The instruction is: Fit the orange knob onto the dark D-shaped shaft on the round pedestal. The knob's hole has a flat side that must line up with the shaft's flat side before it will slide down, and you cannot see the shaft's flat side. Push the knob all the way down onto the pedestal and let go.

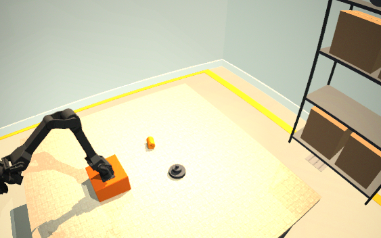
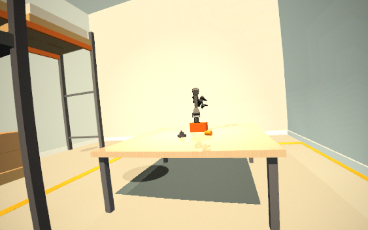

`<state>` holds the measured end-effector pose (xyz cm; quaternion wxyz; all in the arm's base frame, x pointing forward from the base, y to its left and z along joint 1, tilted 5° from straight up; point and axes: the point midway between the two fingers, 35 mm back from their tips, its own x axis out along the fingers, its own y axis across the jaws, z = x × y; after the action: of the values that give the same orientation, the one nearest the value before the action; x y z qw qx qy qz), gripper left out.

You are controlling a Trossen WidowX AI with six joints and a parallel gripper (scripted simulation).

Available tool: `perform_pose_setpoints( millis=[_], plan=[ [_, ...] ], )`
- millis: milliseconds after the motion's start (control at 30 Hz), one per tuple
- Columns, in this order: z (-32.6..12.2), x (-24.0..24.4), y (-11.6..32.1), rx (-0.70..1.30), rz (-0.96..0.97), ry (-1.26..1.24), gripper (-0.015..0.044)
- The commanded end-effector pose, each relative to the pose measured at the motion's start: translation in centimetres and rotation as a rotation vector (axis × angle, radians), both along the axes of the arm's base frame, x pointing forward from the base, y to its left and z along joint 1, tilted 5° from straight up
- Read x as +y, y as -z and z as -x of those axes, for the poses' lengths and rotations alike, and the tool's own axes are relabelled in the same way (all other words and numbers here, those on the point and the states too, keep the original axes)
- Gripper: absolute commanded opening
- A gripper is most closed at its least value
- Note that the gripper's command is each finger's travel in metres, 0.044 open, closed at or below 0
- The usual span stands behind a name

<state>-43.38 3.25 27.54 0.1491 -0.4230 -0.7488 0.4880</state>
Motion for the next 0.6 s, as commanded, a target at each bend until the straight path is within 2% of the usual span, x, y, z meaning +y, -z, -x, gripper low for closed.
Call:
perform_pose_setpoints(
  millis=[0, 33, 300, 567],
  plan=[
    [0.0, -0.3, 0.0, 0.004, 0.005, -0.009, 0.0426],
    [0.2, -1.3, 0.1, 0.016, 0.019, -0.034, 0.044],
    [-0.7, -16.6, 2.7, -0.028, 0.116, -0.432, 0.044],
    [-7.2, -30.3, 5.0, -0.124, 0.169, -0.808, 0.044]
  ],
)
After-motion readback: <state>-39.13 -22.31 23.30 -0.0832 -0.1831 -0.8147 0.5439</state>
